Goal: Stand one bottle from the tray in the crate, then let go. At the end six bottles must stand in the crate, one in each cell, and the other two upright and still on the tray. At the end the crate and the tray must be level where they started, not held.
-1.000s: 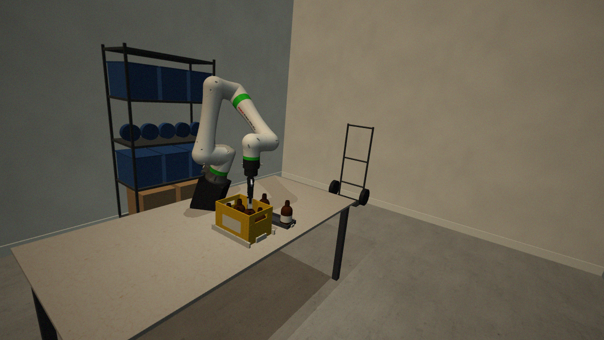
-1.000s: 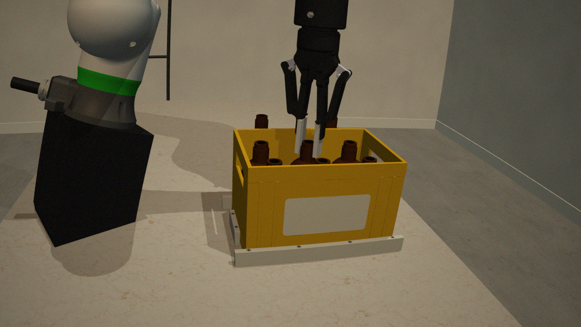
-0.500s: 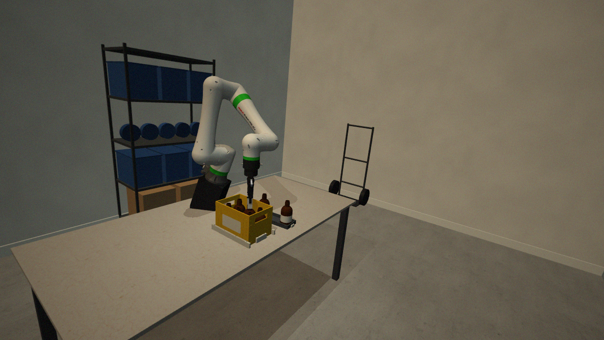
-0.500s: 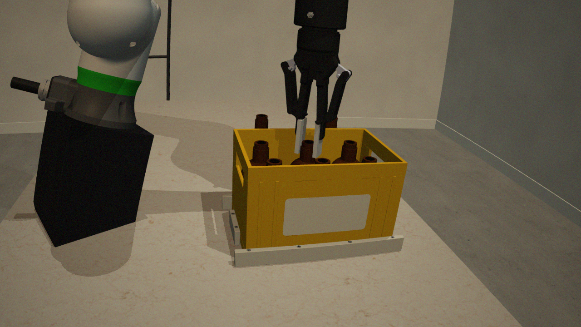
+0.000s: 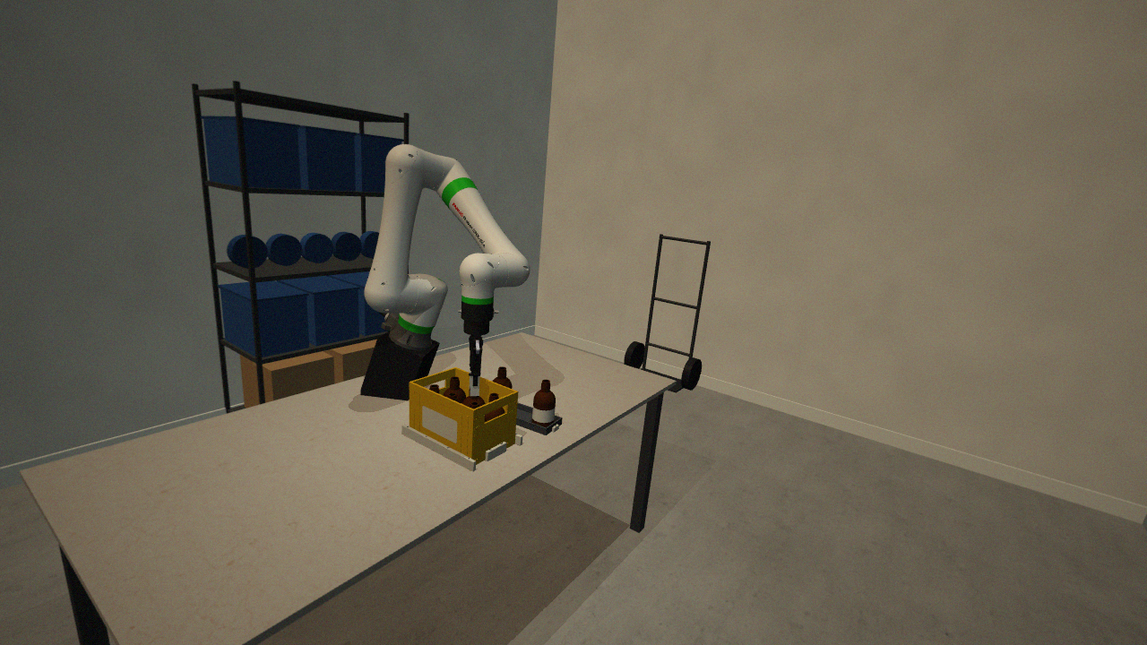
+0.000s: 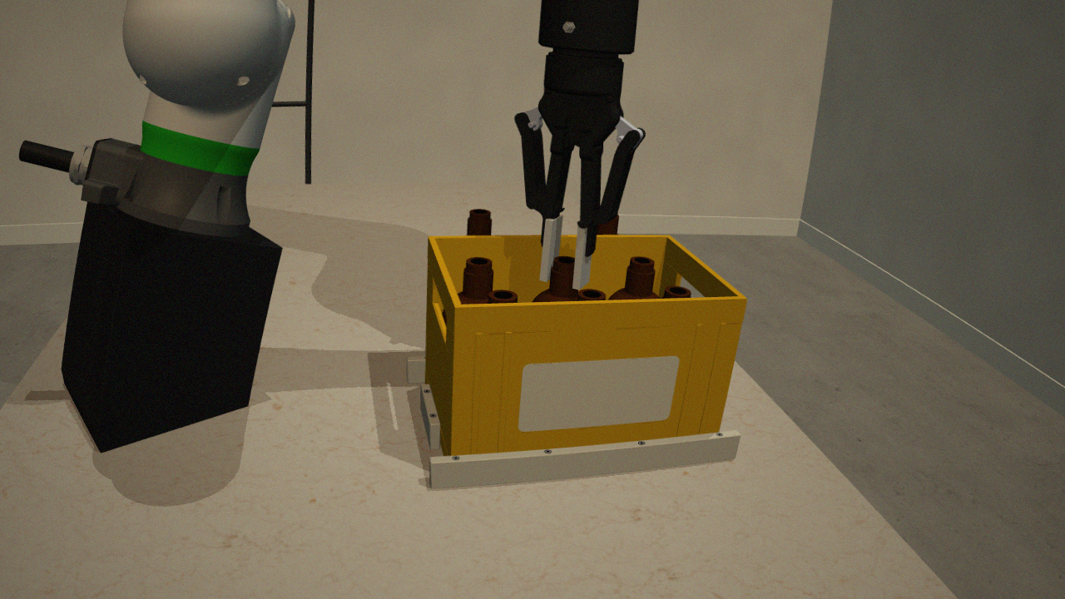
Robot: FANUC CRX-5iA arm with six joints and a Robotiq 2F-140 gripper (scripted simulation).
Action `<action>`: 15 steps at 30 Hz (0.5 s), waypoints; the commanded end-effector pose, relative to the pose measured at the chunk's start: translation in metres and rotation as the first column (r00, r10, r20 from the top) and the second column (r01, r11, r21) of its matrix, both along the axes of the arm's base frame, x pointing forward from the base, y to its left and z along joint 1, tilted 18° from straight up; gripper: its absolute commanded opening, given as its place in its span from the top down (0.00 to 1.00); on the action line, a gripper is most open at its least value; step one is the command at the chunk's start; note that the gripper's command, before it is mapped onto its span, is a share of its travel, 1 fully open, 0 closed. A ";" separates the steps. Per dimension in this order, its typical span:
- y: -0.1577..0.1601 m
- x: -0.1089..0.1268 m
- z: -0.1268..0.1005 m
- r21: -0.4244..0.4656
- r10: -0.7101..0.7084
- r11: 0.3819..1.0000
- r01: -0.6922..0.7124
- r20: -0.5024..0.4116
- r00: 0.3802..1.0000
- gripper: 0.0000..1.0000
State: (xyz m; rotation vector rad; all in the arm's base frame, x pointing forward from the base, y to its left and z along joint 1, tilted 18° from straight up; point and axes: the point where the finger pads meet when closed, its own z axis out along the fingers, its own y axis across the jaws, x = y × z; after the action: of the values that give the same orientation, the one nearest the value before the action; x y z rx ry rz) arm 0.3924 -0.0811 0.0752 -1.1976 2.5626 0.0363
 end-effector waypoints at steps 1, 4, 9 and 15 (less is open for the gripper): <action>0.000 0.000 0.000 0.000 0.000 1.000 0.000 0.000 1.000 1.00; 0.000 0.000 0.000 0.000 0.000 1.000 0.000 0.000 1.000 1.00; 0.000 0.000 0.000 0.000 0.000 1.000 0.000 0.000 1.000 1.00; 0.000 0.000 0.000 0.000 0.000 1.000 0.000 0.000 1.000 0.62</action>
State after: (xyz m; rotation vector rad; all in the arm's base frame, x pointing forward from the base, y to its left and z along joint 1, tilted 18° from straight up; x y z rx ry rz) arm 0.3924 -0.0811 0.0752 -1.1976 2.5625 0.0362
